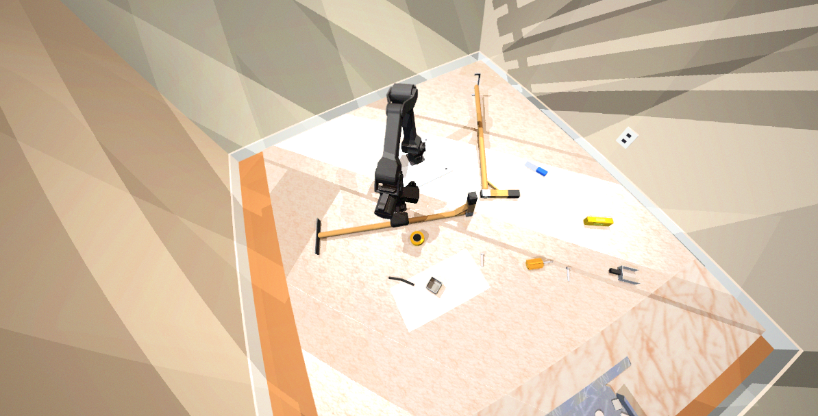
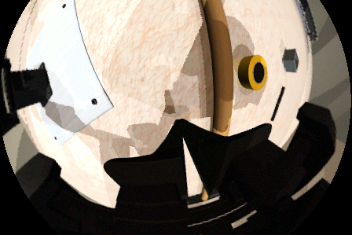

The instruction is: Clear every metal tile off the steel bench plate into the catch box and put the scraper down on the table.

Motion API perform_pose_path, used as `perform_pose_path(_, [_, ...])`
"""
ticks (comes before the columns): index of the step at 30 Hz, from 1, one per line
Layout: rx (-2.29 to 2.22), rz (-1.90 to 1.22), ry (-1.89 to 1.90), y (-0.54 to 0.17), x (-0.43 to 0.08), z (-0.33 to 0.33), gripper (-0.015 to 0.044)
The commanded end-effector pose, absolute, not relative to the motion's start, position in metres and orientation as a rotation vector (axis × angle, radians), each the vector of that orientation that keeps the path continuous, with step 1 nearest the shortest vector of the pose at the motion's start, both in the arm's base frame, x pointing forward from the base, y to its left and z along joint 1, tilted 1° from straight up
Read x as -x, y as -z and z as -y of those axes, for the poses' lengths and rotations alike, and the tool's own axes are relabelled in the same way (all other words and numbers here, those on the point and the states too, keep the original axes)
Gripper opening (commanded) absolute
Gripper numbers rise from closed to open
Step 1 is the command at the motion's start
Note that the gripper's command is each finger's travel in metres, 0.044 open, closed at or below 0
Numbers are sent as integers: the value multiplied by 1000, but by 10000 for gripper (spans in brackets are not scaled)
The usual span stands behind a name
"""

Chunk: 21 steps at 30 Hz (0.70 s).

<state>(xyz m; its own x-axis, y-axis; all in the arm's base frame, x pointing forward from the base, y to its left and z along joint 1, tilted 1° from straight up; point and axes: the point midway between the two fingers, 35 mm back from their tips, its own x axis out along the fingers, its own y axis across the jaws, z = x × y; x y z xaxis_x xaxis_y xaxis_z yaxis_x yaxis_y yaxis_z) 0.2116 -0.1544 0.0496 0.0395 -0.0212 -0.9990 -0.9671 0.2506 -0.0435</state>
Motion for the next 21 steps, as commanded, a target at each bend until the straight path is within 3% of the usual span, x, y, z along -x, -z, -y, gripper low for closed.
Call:
perform_pose_path(1, [1042,-1300,-982,-50,-216,156,0])
perform_pose_path(21, [1043,-1299,-981,-52,-234,162,0])
